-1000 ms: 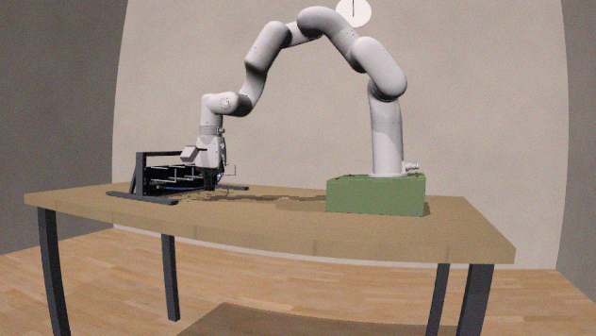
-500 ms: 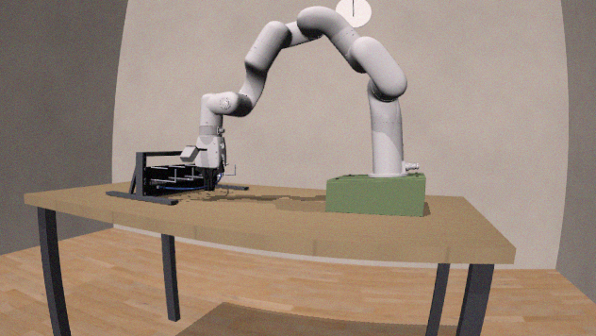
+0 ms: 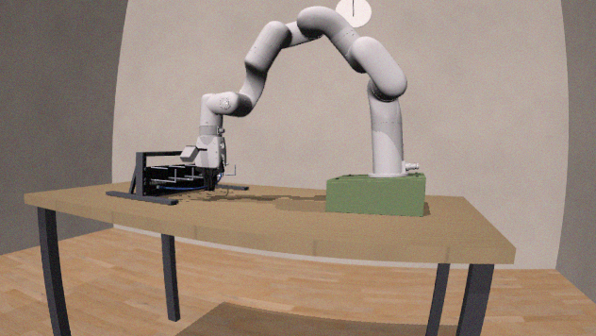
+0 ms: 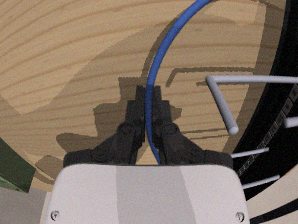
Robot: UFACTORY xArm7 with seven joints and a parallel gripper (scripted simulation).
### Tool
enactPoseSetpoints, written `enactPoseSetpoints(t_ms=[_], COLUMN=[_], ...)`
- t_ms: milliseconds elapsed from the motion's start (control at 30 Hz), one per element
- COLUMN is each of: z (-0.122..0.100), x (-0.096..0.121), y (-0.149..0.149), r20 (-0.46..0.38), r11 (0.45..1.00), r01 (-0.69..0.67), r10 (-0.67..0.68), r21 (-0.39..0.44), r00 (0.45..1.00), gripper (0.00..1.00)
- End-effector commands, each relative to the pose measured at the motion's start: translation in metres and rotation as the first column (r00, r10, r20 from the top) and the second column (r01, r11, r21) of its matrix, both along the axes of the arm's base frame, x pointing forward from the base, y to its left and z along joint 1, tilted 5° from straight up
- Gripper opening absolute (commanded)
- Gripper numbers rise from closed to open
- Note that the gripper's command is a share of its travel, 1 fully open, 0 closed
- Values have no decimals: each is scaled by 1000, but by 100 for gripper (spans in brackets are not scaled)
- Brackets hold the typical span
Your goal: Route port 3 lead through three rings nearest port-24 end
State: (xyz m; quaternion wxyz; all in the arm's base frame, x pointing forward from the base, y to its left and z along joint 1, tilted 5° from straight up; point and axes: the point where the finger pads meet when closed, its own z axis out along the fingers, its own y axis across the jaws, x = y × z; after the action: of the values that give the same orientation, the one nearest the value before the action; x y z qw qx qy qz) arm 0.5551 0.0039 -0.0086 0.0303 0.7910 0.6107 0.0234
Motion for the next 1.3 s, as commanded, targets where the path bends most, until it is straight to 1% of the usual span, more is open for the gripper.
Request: enactPoseSetpoints(t_ms=[0, 267, 600, 667, 1167, 1267], z=[2, 6, 21, 21, 61, 63], x=[2, 1, 0, 0, -3, -3], y=[0, 0, 0, 0, 1, 1], r20=[5, 5, 5, 5, 5, 5], r11=[1000, 1000, 1000, 1000, 1000, 1000], r01=[0, 0, 0, 0, 0, 0], r10=[0, 0, 0, 0, 0, 0], r21=[0, 0, 0, 0, 0, 0], r00=[1000, 1000, 1000, 1000, 1000, 1000], gripper=[0, 0, 0, 0, 0, 0])
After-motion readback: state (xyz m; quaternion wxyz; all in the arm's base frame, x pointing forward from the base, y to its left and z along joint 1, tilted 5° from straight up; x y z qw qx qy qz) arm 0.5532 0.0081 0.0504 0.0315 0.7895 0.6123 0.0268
